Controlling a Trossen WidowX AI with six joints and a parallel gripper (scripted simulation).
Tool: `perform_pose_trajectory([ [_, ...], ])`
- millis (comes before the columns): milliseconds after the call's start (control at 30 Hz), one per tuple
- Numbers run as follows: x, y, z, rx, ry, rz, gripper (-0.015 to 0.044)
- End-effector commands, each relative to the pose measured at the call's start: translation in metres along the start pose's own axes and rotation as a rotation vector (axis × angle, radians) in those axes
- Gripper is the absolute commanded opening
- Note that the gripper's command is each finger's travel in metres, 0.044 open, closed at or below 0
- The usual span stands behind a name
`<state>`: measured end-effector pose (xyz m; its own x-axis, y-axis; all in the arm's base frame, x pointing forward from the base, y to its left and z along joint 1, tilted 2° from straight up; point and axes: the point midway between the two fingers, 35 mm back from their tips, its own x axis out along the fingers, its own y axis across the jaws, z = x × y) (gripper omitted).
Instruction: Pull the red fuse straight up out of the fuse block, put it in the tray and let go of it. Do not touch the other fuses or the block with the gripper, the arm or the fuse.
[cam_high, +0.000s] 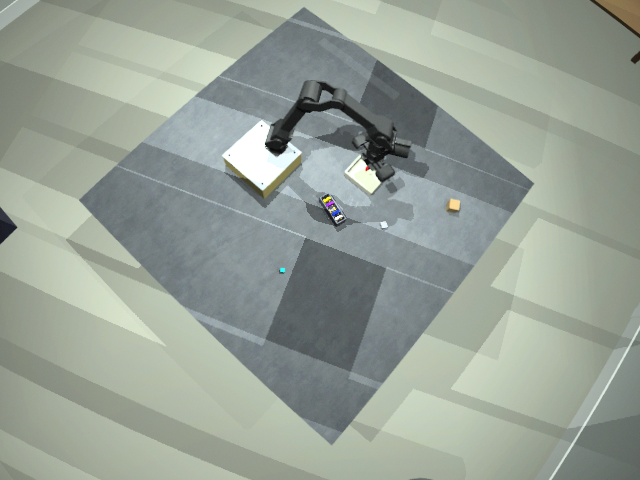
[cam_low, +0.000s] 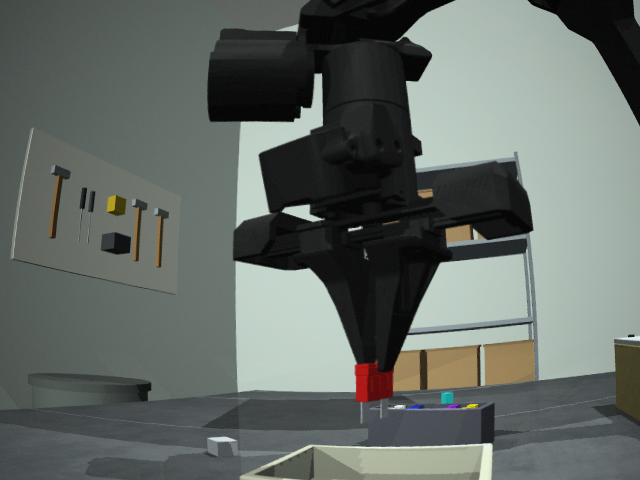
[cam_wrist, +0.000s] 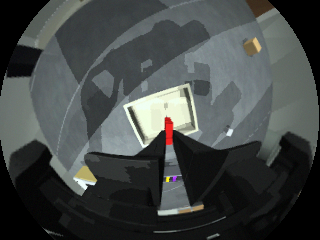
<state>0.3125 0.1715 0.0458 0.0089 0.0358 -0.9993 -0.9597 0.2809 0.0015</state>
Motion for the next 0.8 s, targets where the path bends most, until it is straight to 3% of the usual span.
perform_pose_trajectory([
  [0,0.010,0.001,0.000,0.005,0.003,0.009,0.0000],
  [633,0.033,0.002,-0.001,0.005,0.004,0.009,0.0000],
  [767,0.030,0.001,-0.001,0.000,0.004,0.004,0.0105],
])
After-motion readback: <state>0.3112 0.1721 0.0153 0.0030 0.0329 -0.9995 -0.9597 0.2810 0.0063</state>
